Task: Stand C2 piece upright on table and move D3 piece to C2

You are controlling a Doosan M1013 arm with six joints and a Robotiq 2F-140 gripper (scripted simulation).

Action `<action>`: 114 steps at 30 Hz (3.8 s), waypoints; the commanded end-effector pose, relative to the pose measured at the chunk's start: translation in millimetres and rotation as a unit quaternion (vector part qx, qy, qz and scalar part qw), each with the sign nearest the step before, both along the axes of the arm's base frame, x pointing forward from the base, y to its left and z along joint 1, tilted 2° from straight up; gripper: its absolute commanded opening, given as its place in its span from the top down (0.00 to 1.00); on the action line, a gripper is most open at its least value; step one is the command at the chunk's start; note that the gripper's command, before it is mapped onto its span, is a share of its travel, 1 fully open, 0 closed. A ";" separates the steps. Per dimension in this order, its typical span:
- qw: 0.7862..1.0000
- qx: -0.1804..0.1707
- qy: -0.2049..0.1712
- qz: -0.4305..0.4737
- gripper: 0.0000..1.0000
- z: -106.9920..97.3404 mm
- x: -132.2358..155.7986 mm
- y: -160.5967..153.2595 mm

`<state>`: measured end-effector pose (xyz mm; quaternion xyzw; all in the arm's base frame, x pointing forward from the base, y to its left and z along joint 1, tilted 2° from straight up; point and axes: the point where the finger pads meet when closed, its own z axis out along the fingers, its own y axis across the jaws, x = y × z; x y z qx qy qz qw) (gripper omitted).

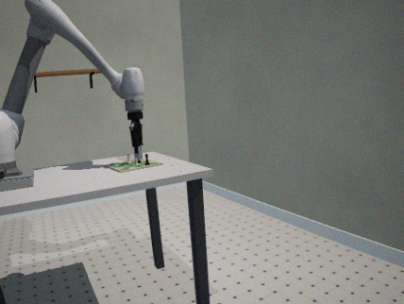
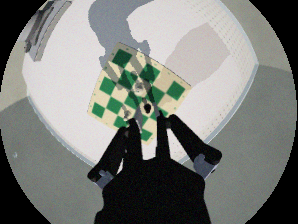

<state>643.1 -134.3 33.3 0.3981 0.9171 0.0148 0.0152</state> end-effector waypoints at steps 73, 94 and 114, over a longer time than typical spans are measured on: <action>1.000 0.000 0.000 0.000 1.00 -10.4 0.5 0.2; 1.000 0.000 0.000 0.000 1.00 52.1 -2.0 -0.8; 1.000 0.000 0.000 -0.001 1.00 89.4 -3.3 0.2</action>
